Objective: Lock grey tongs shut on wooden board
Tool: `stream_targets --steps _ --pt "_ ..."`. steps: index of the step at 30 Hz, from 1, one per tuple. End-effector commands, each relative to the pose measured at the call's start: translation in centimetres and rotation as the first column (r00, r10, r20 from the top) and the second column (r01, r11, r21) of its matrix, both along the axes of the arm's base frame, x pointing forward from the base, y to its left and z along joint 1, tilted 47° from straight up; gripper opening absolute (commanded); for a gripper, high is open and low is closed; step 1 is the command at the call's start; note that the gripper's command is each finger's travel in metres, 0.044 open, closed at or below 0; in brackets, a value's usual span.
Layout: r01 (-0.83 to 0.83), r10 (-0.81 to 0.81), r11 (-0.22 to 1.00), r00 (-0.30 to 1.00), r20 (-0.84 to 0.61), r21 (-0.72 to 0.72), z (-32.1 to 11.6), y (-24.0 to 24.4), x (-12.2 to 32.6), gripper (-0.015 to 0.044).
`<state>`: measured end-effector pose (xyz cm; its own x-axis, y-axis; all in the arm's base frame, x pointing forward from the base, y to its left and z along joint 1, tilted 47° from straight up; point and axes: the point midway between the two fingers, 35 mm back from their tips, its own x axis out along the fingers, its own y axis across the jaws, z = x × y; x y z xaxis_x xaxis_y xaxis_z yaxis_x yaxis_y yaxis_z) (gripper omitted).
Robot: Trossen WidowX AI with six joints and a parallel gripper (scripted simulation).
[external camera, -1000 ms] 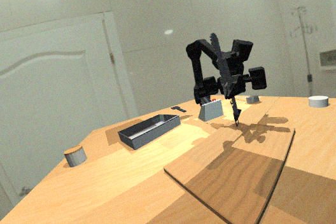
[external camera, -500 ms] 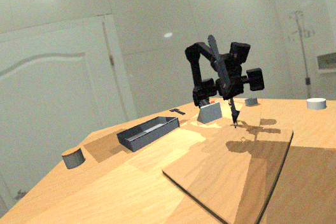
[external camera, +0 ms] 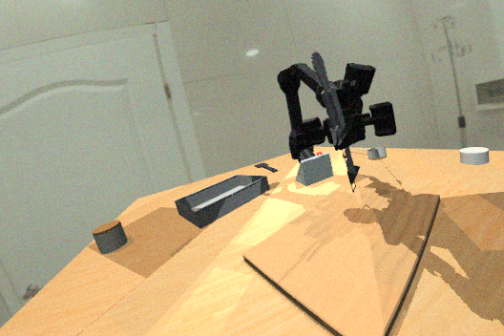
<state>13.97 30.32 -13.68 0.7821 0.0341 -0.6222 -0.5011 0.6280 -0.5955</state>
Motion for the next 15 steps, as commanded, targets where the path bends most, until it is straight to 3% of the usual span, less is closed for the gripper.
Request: stream_targets --steps 1,15 --pt "-0.001 0.001 1.0 1.0 0.007 0.011 0.4 0.4 0.1 -0.015" --pt "0.061 -0.07 0.994 0.993 -0.099 -0.092 -1.7 1.9 0.9 -0.015"
